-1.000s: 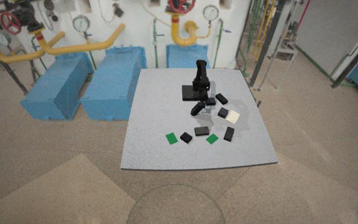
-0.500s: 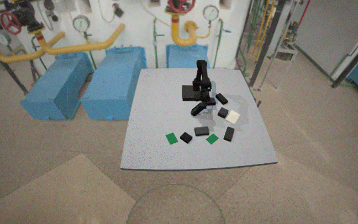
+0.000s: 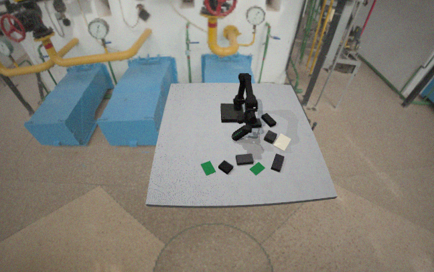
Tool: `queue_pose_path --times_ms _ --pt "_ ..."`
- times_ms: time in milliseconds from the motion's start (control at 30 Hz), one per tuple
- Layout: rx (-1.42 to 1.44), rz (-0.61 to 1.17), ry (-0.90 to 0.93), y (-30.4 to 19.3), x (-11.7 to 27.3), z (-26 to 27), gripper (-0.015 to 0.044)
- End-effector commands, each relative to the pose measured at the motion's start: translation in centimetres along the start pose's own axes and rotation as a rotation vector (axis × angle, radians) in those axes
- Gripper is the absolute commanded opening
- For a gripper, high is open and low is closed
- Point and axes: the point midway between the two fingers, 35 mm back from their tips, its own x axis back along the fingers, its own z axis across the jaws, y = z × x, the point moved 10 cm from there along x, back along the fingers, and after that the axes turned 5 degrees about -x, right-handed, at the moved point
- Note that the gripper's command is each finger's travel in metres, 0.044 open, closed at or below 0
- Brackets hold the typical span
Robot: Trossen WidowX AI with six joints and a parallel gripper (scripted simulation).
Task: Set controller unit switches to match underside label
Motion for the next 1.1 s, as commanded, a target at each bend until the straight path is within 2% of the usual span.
queue_pose_path --times_ms 0,1067 --pt "-0.010 -0.017 -0.016 -0.1 -0.8 0.1 0.0338" --pt "-0.010 -0.016 -0.016 -2.0 -2.3 -0.1 0.0338"
